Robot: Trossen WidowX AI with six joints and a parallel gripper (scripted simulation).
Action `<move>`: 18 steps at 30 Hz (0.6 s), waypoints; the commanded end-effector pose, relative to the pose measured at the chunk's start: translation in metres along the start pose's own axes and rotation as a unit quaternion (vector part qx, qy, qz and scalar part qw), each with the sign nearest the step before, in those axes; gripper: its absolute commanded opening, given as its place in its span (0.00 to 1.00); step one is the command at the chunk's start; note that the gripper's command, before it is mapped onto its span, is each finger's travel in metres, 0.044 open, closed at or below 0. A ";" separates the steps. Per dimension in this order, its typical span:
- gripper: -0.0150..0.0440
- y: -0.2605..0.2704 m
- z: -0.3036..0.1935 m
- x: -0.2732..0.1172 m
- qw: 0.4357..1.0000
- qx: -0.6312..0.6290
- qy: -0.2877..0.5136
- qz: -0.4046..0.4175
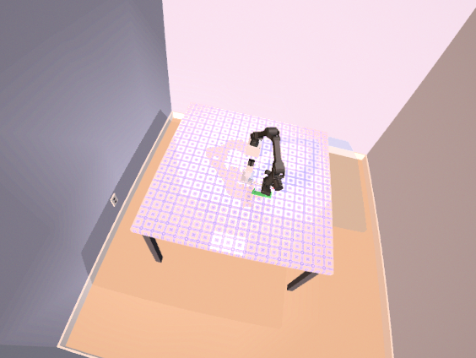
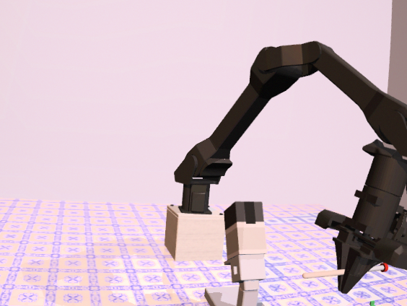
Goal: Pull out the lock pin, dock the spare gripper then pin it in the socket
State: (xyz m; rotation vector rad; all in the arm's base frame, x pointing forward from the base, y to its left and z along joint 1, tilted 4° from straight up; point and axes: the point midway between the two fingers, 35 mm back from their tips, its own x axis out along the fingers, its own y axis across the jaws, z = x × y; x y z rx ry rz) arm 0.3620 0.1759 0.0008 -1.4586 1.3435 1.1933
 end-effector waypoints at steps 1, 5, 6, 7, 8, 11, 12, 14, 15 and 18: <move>0.25 0.006 0.000 -0.003 1.000 -0.001 -0.001 -0.001; 0.25 0.016 -0.001 -0.007 1.000 0.000 -0.001 0.000; 0.25 0.019 -0.001 -0.008 1.000 0.000 -0.001 0.000; 0.25 0.022 -0.002 -0.008 1.000 0.000 -0.001 0.000; 0.25 0.025 -0.002 -0.009 1.000 0.001 -0.001 0.000; 0.25 0.033 -0.003 -0.012 1.000 0.002 -0.001 0.001; 0.25 0.036 -0.003 -0.012 1.000 0.002 -0.002 0.001; 0.25 0.041 -0.004 -0.014 1.000 0.003 -0.002 0.002; 0.25 0.044 -0.004 -0.014 1.000 0.003 -0.002 0.002; 0.25 0.052 -0.005 -0.016 1.000 0.004 -0.002 0.002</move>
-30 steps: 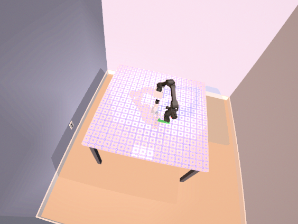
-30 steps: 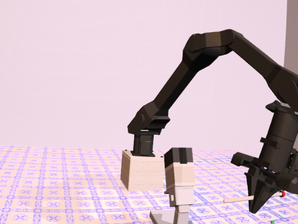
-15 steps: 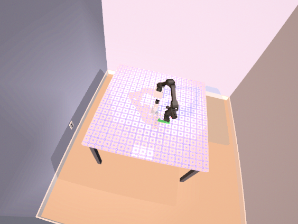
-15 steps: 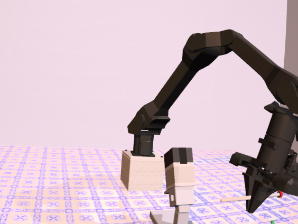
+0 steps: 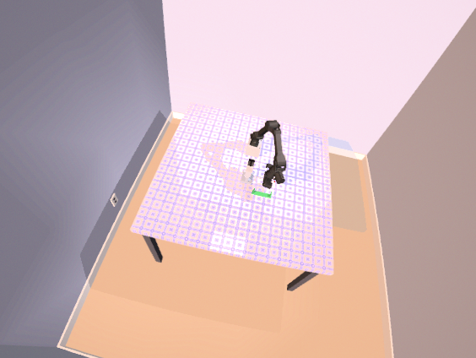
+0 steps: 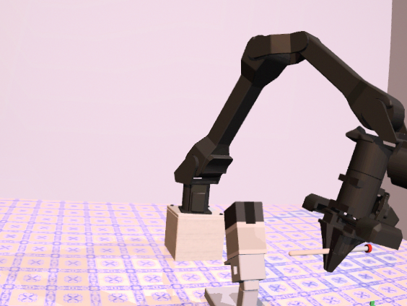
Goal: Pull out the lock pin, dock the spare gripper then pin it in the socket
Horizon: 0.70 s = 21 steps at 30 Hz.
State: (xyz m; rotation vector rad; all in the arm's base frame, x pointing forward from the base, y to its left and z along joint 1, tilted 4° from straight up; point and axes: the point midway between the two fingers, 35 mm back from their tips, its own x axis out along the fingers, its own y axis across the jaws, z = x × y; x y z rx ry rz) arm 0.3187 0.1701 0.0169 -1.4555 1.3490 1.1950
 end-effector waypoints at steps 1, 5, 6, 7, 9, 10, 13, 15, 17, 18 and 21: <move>0.25 0.011 -0.001 -0.003 1.000 0.004 -0.002 0.000; 0.25 0.022 -0.003 -0.005 1.000 0.005 -0.003 0.001; 0.25 0.025 -0.004 -0.005 1.000 0.005 -0.003 0.001; 0.25 0.028 -0.004 -0.005 1.000 0.006 -0.003 0.001; 0.25 0.034 -0.005 -0.006 1.000 0.006 -0.003 0.002; 0.25 0.037 -0.006 -0.006 1.000 0.007 -0.003 0.002; 0.25 0.044 -0.007 -0.007 1.000 0.007 -0.003 0.002; 0.25 0.044 -0.007 -0.006 1.000 0.007 -0.003 0.002; 0.25 0.044 -0.006 -0.001 1.000 0.008 -0.003 0.003; 0.25 0.044 -0.005 0.002 1.000 0.008 -0.003 0.003; 0.25 0.043 -0.001 0.016 1.000 0.008 -0.004 0.004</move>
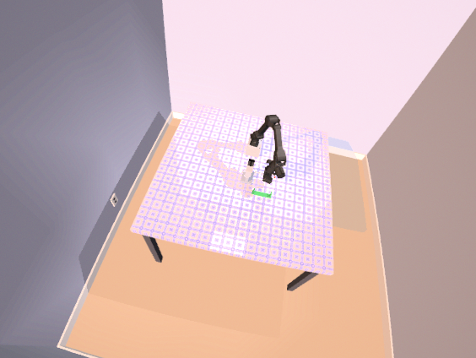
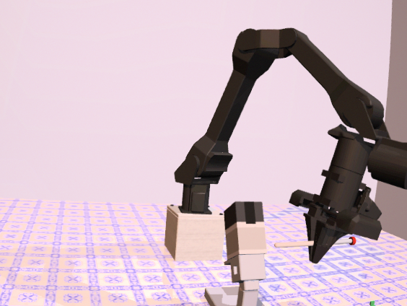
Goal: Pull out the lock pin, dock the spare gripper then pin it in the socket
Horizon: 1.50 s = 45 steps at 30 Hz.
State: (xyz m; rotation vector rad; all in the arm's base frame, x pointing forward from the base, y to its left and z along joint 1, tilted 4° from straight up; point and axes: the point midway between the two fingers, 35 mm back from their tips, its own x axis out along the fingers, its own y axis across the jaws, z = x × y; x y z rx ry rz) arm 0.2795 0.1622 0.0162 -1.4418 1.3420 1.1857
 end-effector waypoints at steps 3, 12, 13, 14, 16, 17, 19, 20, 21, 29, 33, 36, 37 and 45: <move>0.25 0.004 0.006 0.030 1.000 0.002 0.001 0.008; 0.25 0.003 0.007 0.042 1.000 0.004 0.000 0.006; 0.25 0.003 0.006 0.041 1.000 0.004 0.000 0.007; 0.25 0.002 0.005 0.040 1.000 0.003 0.000 0.007; 0.25 0.001 0.002 0.039 1.000 0.003 0.000 0.007; 0.25 0.000 0.001 0.039 1.000 0.003 0.000 0.007; 0.25 0.000 0.000 0.039 1.000 0.003 0.000 0.008; 0.25 0.000 0.000 0.039 1.000 0.004 0.000 0.008; 0.25 0.001 -0.001 0.039 1.000 0.004 0.000 0.008; 0.25 0.003 -0.007 0.043 1.000 0.004 0.000 0.008; 0.25 0.004 -0.010 0.043 1.000 0.004 0.000 0.008; 0.25 0.003 -0.011 0.043 1.000 0.004 0.000 0.008; 0.25 0.003 -0.012 0.043 1.000 0.004 0.000 0.008; 0.25 0.003 -0.016 0.045 1.000 0.004 0.000 0.009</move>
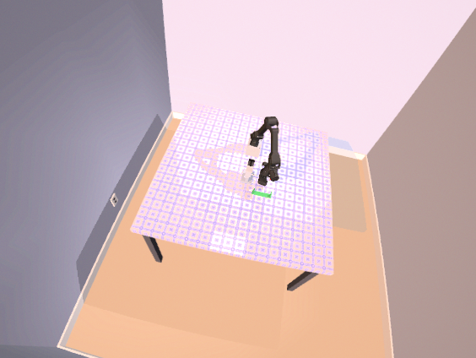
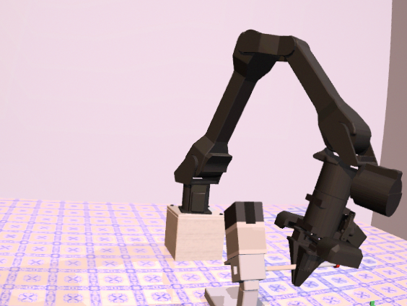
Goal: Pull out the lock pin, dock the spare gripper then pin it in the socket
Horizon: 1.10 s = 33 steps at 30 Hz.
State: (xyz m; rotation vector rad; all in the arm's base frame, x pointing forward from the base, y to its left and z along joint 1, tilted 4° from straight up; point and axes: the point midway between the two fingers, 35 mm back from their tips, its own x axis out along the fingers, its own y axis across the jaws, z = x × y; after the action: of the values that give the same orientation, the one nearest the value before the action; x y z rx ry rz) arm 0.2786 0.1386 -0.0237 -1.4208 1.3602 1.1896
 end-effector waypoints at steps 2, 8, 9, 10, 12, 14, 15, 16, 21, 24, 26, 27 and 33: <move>0.25 0.001 -0.004 0.001 1.000 -0.002 0.002 0.000; 0.25 0.001 -0.007 0.002 1.000 -0.002 0.001 -0.001; 0.25 0.001 -0.008 0.002 1.000 -0.002 0.001 -0.001; 0.25 0.001 -0.008 0.002 1.000 -0.002 0.001 -0.001; 0.25 0.001 -0.010 0.003 1.000 -0.002 0.001 0.000; 0.25 0.001 -0.010 0.003 1.000 -0.002 0.001 0.000; 0.25 0.001 -0.011 0.003 1.000 -0.002 0.001 0.000; 0.25 0.001 -0.012 0.003 1.000 -0.002 0.001 0.000; 0.25 0.001 -0.014 0.004 1.000 -0.002 0.001 0.000; 0.25 0.001 -0.016 0.005 1.000 -0.002 0.001 0.000; 0.25 0.001 -0.017 0.005 1.000 -0.002 0.001 0.000; 0.25 0.001 -0.018 0.005 1.000 -0.002 0.001 0.000; 0.25 0.001 -0.021 0.006 1.000 -0.002 0.001 0.000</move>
State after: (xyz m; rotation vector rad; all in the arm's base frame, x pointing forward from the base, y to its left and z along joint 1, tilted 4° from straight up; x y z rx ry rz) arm 0.2801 0.1194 -0.0245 -1.4188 1.3592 1.1919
